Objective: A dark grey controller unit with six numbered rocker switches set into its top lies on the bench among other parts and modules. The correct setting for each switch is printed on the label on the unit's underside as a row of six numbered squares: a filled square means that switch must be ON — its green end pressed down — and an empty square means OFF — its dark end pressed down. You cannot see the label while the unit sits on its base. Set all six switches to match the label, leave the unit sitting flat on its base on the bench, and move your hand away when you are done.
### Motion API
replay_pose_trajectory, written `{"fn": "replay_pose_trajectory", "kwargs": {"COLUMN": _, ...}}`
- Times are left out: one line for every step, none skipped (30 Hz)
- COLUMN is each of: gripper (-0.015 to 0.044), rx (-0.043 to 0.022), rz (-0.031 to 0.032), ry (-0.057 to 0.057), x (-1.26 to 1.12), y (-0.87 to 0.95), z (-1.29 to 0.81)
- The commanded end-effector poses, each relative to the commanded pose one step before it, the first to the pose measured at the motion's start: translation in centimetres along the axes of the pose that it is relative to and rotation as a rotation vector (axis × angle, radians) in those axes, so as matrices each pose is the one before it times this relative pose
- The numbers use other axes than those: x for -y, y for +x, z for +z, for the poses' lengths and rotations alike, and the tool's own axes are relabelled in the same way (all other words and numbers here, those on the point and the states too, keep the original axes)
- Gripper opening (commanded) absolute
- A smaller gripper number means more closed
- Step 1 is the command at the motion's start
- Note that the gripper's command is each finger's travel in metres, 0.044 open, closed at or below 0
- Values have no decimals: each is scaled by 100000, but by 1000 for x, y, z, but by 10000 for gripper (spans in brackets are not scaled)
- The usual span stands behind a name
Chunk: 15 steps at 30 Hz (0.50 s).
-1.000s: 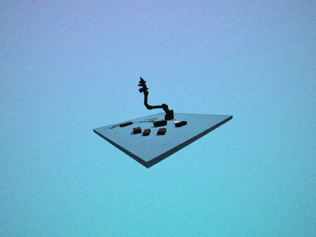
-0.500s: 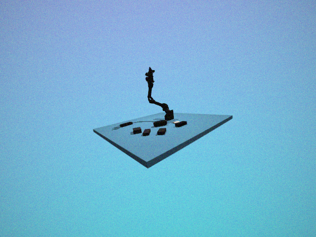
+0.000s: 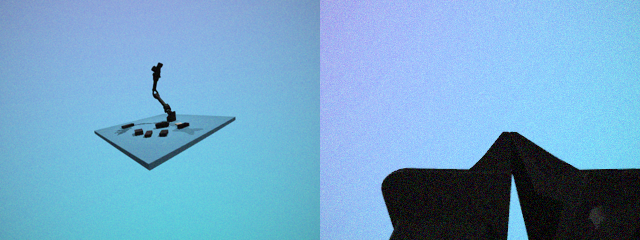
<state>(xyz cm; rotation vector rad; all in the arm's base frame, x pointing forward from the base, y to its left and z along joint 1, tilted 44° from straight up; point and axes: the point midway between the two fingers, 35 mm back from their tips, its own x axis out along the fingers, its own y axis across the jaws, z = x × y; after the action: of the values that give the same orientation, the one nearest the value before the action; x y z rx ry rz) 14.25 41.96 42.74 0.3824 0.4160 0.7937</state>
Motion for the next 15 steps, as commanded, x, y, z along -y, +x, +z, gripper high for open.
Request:
{"fn": "replay_pose_trajectory", "kwargs": {"gripper": 0, "rx": -5582, "rz": -15633, "ry": 793, "x": 3684, "y": 3872, "z": -2066}}
{"fn": "replay_pose_trajectory", "kwargs": {"gripper": 0, "rx": -1849, "rz": -4429, "ry": 125, "x": 986, "y": 1226, "z": -632}}
{"fn": "replay_pose_trajectory", "kwargs": {"gripper": 0, "rx": -1818, "rz": -4458, "ry": 175, "x": 986, "y": 1238, "z": -602}}
{"fn": "replay_pose_trajectory", "kwargs": {"gripper": 0, "rx": -1789, "rz": -4485, "ry": 223, "x": 985, "y": 1250, "z": -573}}
{"fn": "replay_pose_trajectory", "kwargs": {"gripper": 0, "rx": -1762, "rz": -4510, "ry": 269, "x": 983, "y": 1261, "z": -545}}
{"fn": "replay_pose_trajectory", "kwargs": {"gripper": 0, "rx": -1736, "rz": -4533, "ry": 312, "x": 978, "y": 1272, "z": -518}}
{"fn": "replay_pose_trajectory", "kwargs": {"gripper": 0, "rx": -1712, "rz": -4553, "ry": 354, "x": 973, "y": 1282, "z": -491}}
{"fn": "replay_pose_trajectory", "kwargs": {"gripper": 0, "rx": -1689, "rz": -4571, "ry": 393, "x": 966, "y": 1292, "z": -465}}
{"fn": "replay_pose_trajectory", "kwargs": {"gripper": 0, "rx": -1668, "rz": -4588, "ry": 429, "x": 958, "y": 1301, "z": -440}}
{"fn": "replay_pose_trajectory", "kwargs": {"gripper": 0, "rx": -1649, "rz": -4602, "ry": 463, "x": 949, "y": 1309, "z": -416}}
{"fn": "replay_pose_trajectory", "kwargs": {"gripper": 0, "rx": -1983, "rz": -4701, "ry": 237, "x": 1003, "y": 1420, "z": -446}}
{"fn": "replay_pose_trajectory", "kwargs": {"gripper": 0, "rx": -1997, "rz": -4724, "ry": 289, "x": 994, "y": 1431, "z": -422}}
{"fn": "replay_pose_trajectory", "kwargs": {"gripper": 0, "rx": -2007, "rz": -4735, "ry": 338, "x": 983, "y": 1438, "z": -398}}
{"fn": "replay_pose_trajectory", "kwargs": {"gripper": 0, "rx": -2019, "rz": -4744, "ry": 384, "x": 970, "y": 1445, "z": -375}}
{"fn": "replay_pose_trajectory", "kwargs": {"gripper": 0, "rx": -2033, "rz": -4752, "ry": 425, "x": 956, "y": 1451, "z": -353}}
